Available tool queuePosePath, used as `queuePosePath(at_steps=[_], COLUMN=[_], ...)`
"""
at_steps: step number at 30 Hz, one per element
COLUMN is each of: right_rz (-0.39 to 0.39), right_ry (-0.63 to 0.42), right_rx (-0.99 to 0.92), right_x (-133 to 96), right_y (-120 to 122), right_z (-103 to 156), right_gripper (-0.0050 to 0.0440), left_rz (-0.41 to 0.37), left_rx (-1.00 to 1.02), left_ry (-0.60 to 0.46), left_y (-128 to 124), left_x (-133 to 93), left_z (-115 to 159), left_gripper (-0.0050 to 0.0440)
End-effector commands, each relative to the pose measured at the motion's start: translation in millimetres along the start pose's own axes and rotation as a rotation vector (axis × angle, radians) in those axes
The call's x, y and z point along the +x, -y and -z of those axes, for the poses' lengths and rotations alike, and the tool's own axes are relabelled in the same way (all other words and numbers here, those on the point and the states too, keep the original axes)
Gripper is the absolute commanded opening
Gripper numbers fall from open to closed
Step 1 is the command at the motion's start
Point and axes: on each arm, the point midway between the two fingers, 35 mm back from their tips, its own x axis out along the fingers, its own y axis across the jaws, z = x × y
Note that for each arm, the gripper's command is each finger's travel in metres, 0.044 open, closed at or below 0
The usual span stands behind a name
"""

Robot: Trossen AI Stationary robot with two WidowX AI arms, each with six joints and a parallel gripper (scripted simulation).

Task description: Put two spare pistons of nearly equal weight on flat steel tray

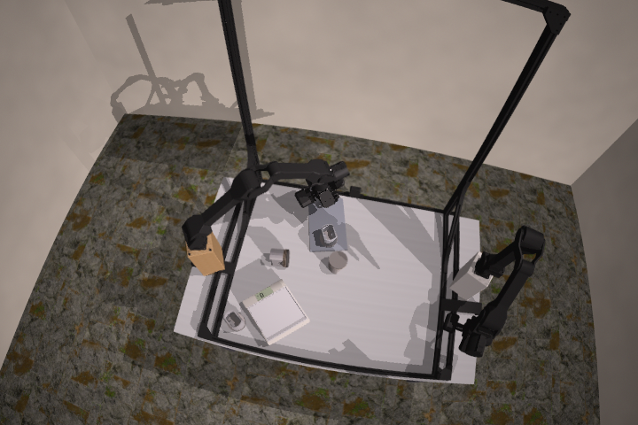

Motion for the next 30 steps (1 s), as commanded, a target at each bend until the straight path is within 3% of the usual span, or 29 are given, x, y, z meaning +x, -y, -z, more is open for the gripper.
queuePosePath(at_steps=[1,30], right_rz=[0.000,0.000], right_ry=[-0.005,-0.005], right_rx=[0.004,0.004], right_x=[7.8,49.1], right_y=[0.8,4.2], right_z=[-0.1,-4.4], right_gripper=[0.0158,0.0158], left_rz=[0.001,0.001], left_rx=[0.000,0.000], left_ry=[0.000,0.000], left_y=[0.2,0.2], left_x=[-0.1,-0.1], left_z=[-0.1,-0.1], left_gripper=[0.0440,0.0440])
